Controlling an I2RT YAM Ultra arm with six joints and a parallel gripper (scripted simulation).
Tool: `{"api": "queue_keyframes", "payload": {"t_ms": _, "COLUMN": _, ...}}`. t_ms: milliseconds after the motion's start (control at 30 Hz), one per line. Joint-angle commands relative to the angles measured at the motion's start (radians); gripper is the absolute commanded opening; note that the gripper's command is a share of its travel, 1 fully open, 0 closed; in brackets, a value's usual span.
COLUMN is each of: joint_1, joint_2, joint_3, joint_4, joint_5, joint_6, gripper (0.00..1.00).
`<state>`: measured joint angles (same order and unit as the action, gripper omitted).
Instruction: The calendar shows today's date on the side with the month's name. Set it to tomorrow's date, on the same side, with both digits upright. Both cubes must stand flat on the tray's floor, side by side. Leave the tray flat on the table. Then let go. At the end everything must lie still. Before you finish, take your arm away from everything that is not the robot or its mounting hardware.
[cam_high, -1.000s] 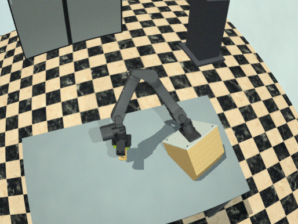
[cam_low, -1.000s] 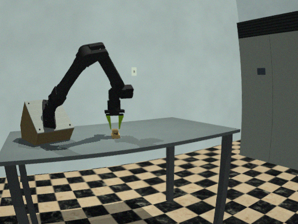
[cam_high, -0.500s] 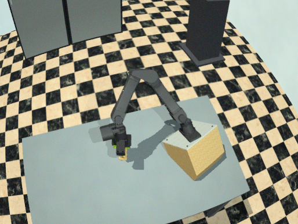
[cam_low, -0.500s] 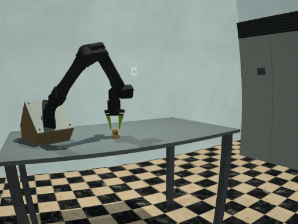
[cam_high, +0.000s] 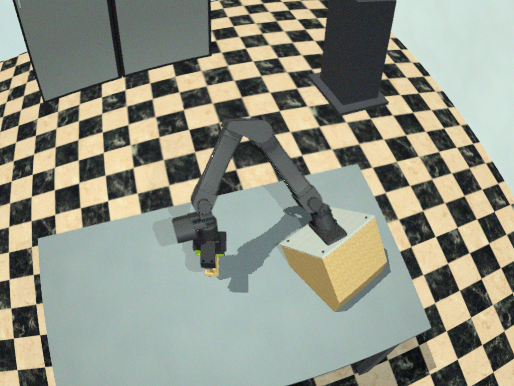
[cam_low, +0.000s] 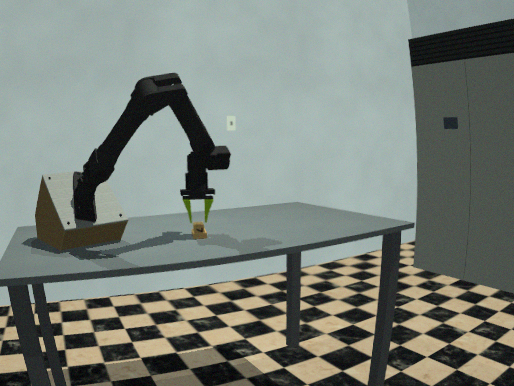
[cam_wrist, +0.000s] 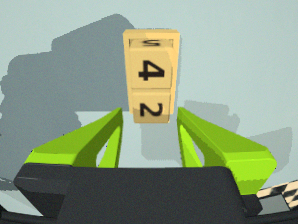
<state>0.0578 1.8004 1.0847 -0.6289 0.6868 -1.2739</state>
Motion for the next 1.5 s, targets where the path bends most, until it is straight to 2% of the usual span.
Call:
{"api": "queue_keyframes", "payload": {"t_ms": 0, "joint_1": 0.022, "joint_2": 0.007, "joint_3": 0.027, "joint_4": 0.004, "joint_5": -0.011, "joint_6": 0.007, "gripper": 0.45}}
{"api": "queue_keyframes", "payload": {"t_ms": 300, "joint_1": -0.009, "joint_2": 0.025, "joint_3": -0.021, "joint_4": 0.040, "joint_5": -0.014, "joint_6": -0.018, "gripper": 0.45}}
{"api": "queue_keyframes", "payload": {"t_ms": 333, "joint_1": 0.006, "joint_2": -0.004, "joint_3": 0.003, "joint_4": 0.052, "joint_5": -0.015, "joint_6": -0.024, "gripper": 0.45}}
{"api": "queue_keyframes", "payload": {"t_ms": 433, "joint_1": -0.009, "joint_2": 0.037, "joint_3": -0.029, "joint_4": 0.070, "joint_5": -0.017, "joint_6": -0.034, "gripper": 0.45}}
{"api": "queue_keyframes", "payload": {"t_ms": 533, "joint_1": -0.031, "joint_2": 0.046, "joint_3": -0.034, "joint_4": 0.093, "joint_5": -0.019, "joint_6": -0.045, "gripper": 0.45}}
{"api": "queue_keyframes", "payload": {"t_ms": 633, "joint_1": -0.020, "joint_2": 0.024, "joint_3": -0.028, "joint_4": 0.113, "joint_5": -0.021, "joint_6": -0.056, "gripper": 0.45}}
{"api": "queue_keyframes", "payload": {"t_ms": 733, "joint_1": -0.038, "joint_2": 0.060, "joint_3": -0.042, "joint_4": 0.126, "joint_5": -0.023, "joint_6": -0.063, "gripper": 0.45}}
{"api": "queue_keyframes", "payload": {"t_ms": 800, "joint_1": -0.038, "joint_2": 0.050, "joint_3": -0.034, "joint_4": 0.132, "joint_5": -0.023, "joint_6": -0.066, "gripper": 0.45}}
{"api": "queue_keyframes", "payload": {"t_ms": 900, "joint_1": -0.030, "joint_2": 0.028, "joint_3": -0.017, "joint_4": 0.137, "joint_5": -0.024, "joint_6": -0.069, "gripper": 0.45}}
{"api": "queue_keyframes", "payload": {"t_ms": 1467, "joint_1": -0.030, "joint_2": 0.028, "joint_3": -0.019, "joint_4": 0.130, "joint_5": -0.024, "joint_6": -0.069, "gripper": 0.45}}
